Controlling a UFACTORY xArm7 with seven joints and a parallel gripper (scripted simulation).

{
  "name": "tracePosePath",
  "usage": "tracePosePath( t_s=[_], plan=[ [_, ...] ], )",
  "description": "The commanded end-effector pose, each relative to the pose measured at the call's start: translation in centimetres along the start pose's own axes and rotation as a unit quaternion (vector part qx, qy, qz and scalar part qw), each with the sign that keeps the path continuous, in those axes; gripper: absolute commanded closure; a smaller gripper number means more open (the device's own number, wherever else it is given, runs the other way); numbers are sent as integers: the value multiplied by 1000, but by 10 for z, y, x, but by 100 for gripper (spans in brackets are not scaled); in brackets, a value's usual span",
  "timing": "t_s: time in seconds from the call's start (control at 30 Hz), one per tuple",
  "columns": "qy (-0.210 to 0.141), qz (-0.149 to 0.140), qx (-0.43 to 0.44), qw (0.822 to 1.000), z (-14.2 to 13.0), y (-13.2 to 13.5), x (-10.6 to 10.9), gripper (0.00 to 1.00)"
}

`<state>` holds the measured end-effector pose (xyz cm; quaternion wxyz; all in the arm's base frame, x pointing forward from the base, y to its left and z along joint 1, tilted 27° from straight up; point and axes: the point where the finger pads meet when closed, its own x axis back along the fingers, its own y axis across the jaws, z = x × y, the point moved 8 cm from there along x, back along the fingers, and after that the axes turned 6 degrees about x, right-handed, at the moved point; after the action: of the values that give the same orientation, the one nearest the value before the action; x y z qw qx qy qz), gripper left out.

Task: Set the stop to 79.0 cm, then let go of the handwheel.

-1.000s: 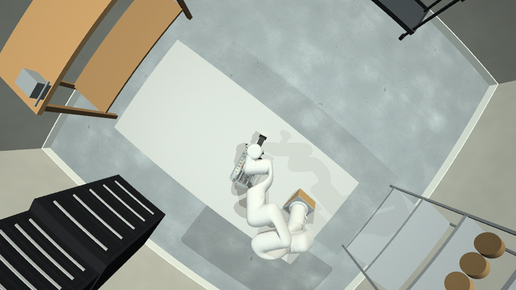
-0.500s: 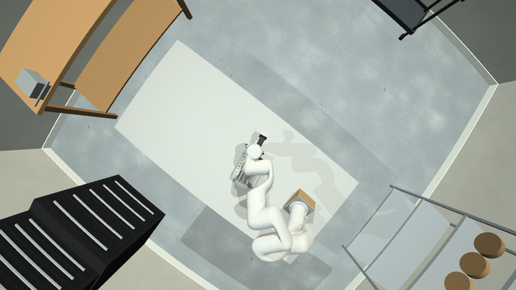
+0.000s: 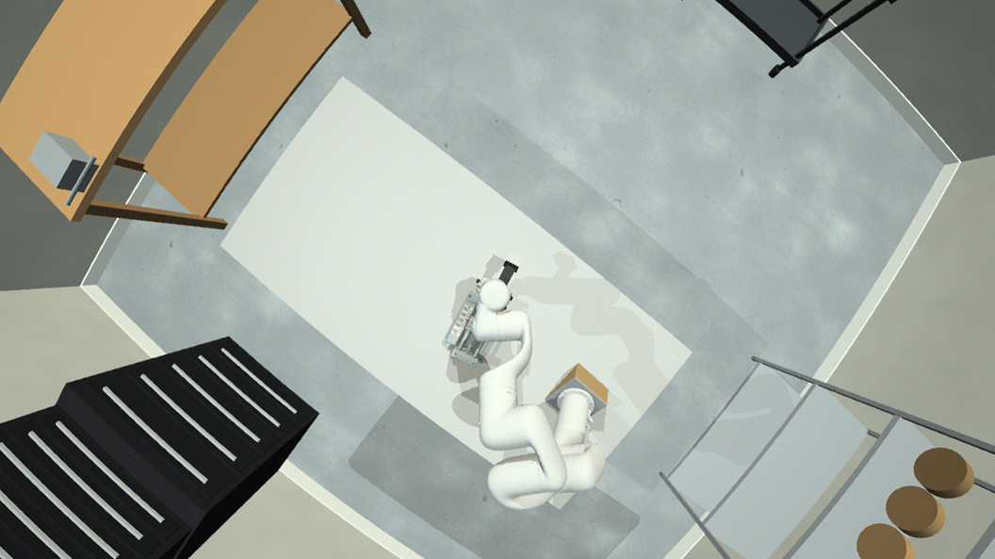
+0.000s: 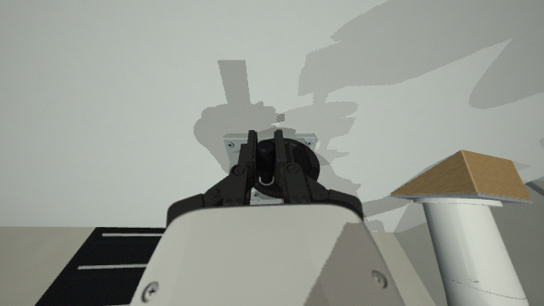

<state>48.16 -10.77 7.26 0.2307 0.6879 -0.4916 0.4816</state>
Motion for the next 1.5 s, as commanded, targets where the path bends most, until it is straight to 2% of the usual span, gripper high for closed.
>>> tracePosePath(
  t_s=[0.0,0.67,1.07,1.47],
  plan=[
    [2,1,-1,1000,0,7,5,94],
    [2,1,-1,1000,-3,35,3,94],
    [2,1,-1,1000,-4,50,-20,94],
    [2,1,-1,1000,-3,44,-42,94]
  ],
)
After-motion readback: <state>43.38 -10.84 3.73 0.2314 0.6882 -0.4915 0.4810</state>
